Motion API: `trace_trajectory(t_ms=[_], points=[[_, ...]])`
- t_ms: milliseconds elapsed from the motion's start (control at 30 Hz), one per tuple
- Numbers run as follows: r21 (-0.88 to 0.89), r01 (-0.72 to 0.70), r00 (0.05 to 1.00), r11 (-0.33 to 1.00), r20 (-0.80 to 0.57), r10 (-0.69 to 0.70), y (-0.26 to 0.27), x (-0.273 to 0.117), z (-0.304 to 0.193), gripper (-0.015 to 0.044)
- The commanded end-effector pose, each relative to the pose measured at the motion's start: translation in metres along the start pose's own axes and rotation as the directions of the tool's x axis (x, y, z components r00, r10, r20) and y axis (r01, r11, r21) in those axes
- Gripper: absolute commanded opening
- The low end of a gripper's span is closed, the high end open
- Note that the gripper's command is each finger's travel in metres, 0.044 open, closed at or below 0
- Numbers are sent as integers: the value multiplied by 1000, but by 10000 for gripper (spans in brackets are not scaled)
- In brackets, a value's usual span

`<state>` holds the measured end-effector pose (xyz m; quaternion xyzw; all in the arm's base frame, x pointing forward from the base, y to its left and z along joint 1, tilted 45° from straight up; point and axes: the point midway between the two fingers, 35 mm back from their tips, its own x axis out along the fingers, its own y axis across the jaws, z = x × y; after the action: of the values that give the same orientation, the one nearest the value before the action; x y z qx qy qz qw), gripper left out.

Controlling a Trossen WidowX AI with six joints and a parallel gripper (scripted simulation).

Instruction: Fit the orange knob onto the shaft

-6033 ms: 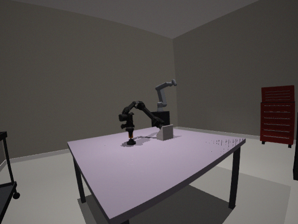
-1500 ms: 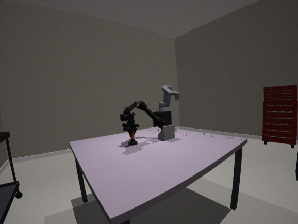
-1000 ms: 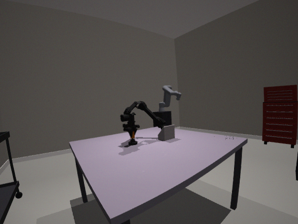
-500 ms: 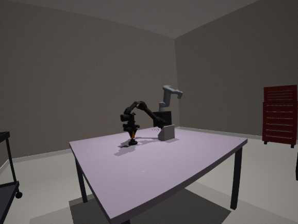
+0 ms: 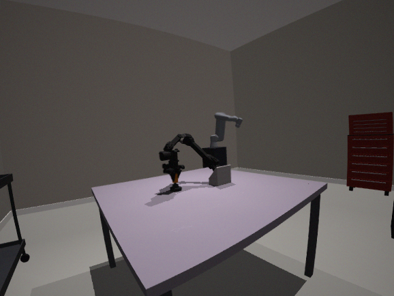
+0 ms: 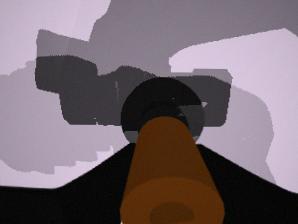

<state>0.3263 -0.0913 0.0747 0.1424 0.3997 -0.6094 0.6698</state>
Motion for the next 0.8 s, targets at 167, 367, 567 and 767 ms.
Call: trace_trajectory(t_ms=[167, 367, 567, 767], points=[[-1, -2, 1000, 1000, 1, 2, 0, -2, 0, 0], [12, -2, 1000, 1000, 1, 2, 0, -7, 2, 0], [52, -2, 1000, 999, 1, 2, 2, -5, 3, 0], [52, -2, 1000, 999, 1, 2, 2, -3, 3, 0]])
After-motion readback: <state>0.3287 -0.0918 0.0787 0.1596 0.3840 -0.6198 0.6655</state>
